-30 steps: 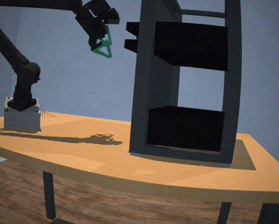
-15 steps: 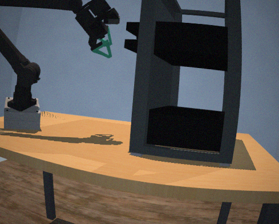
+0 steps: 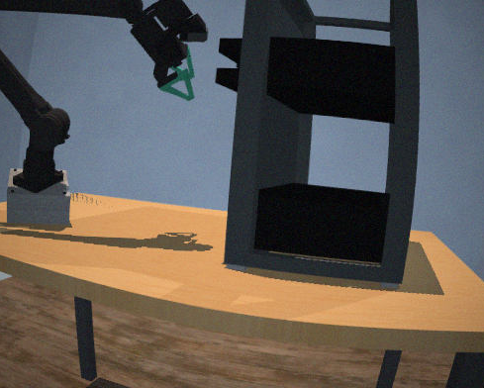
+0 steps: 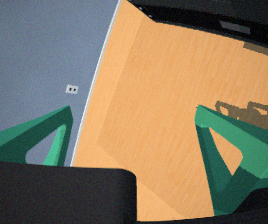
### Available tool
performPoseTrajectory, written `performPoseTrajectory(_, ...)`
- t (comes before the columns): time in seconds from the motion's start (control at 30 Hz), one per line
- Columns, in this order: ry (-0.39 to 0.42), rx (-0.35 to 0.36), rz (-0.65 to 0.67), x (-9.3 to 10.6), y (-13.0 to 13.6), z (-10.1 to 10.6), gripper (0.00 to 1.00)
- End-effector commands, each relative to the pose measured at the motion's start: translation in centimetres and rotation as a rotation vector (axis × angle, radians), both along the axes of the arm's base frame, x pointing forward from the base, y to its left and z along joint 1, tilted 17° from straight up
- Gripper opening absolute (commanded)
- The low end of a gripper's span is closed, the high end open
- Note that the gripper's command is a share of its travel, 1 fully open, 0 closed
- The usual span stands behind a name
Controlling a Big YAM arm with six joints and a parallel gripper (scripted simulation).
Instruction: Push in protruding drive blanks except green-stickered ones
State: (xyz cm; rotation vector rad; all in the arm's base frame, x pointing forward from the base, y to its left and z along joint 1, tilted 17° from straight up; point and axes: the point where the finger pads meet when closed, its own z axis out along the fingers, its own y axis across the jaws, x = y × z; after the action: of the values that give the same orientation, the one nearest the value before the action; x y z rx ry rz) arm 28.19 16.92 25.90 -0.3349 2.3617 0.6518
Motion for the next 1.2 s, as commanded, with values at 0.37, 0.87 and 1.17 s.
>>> performPoseTrajectory(0.37, -0.059, 0.094, -0.074, 0.1, -0.7, 1.0, 1.0)
performPoseTrajectory(0.87, -0.217, 0.446, -0.344, -1.4, -2.4, 1.5, 1.0)
performPoseTrajectory(1.17, -0.318, 0.678, -0.532, -2.2, -3.9, 1.9, 1.0)
